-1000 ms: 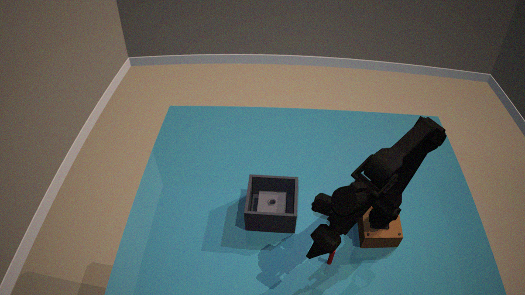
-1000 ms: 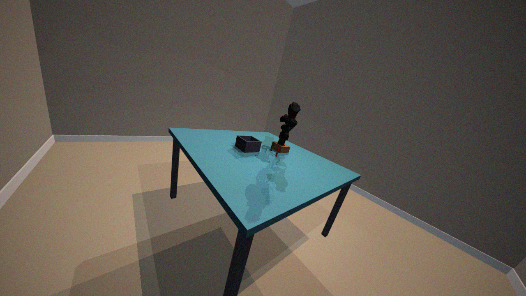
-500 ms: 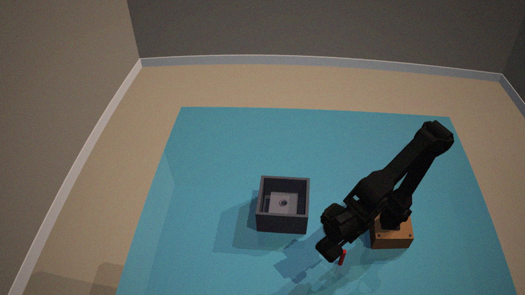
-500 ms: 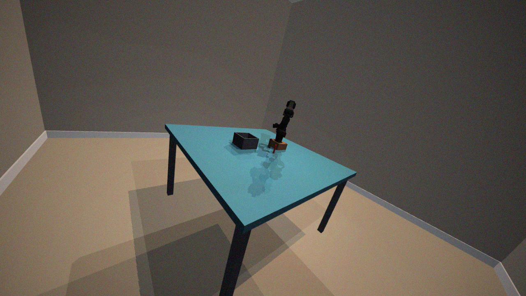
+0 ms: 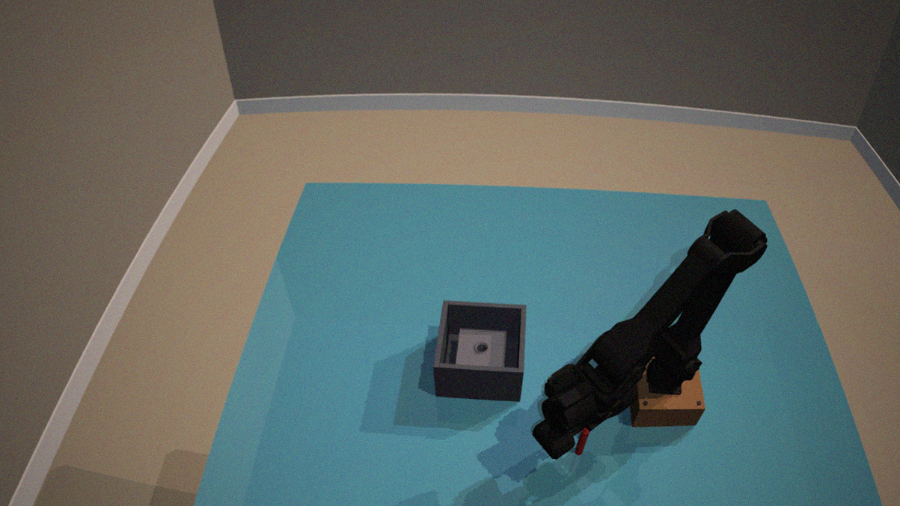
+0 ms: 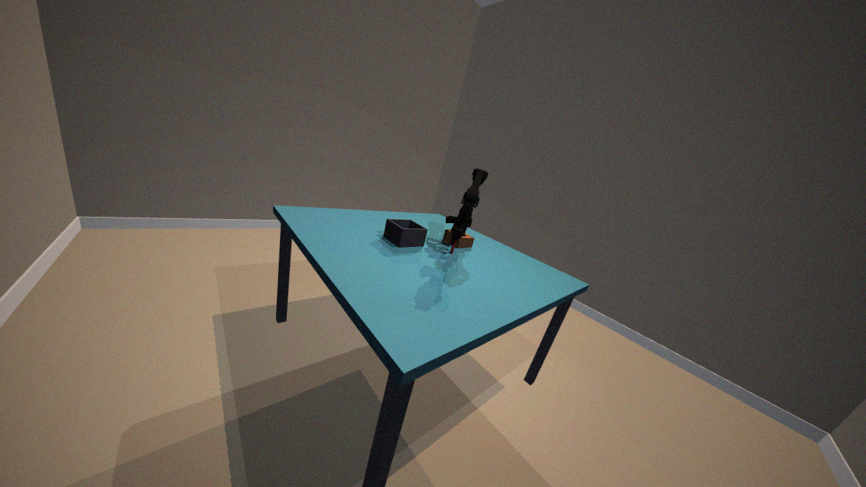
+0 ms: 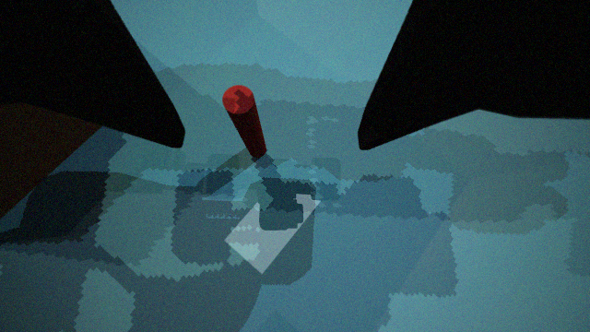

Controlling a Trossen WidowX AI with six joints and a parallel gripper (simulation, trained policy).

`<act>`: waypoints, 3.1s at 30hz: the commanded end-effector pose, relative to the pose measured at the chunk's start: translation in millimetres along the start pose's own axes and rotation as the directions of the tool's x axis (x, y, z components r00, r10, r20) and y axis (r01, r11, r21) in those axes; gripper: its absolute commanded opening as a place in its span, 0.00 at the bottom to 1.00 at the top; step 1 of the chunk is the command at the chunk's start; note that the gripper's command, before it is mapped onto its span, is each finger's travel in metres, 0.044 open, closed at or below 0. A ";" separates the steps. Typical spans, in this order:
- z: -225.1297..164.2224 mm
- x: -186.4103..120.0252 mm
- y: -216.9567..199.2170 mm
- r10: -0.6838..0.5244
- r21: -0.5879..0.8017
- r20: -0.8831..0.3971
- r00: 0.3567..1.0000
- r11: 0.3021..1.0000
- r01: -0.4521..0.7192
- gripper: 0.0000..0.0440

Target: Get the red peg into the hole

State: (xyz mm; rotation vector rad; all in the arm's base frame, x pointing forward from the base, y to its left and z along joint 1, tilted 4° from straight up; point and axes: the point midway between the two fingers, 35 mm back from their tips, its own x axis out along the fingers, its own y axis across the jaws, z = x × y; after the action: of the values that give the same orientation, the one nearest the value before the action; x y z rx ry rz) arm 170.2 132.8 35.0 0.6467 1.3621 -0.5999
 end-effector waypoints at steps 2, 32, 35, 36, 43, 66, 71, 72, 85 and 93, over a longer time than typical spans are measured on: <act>-2.7 14.5 -3.2 0.005 0.027 -0.008 1.000 1.000 -0.005 1.00; 2.9 14.2 9.7 0.035 0.058 -0.095 0.995 0.998 -0.030 0.02; 13.0 2.5 16.4 0.052 0.030 -0.057 0.997 0.998 -0.050 0.01; 16.5 -1.6 18.6 0.058 0.021 -0.045 0.997 0.998 -0.057 0.01; 45.1 -31.7 33.5 0.091 -0.008 0.035 0.995 0.996 -0.091 0.00; 159.6 -69.2 33.6 0.063 0.118 0.188 0.980 0.989 -0.086 0.00; 181.0 -67.3 28.3 0.046 0.152 0.202 0.978 0.985 -0.078 0.00; 185.2 -66.6 27.2 0.043 0.159 0.204 0.978 0.984 -0.076 0.00; 231.9 -47.5 15.3 0.006 0.234 0.198 0.980 0.971 -0.053 0.02; 246.6 -25.7 12.5 -0.012 0.252 0.160 0.987 0.967 -0.029 0.03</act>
State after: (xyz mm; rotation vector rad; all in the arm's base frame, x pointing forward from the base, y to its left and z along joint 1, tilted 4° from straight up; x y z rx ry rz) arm 341.7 -35.4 88.8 0.7919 1.1306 -0.8141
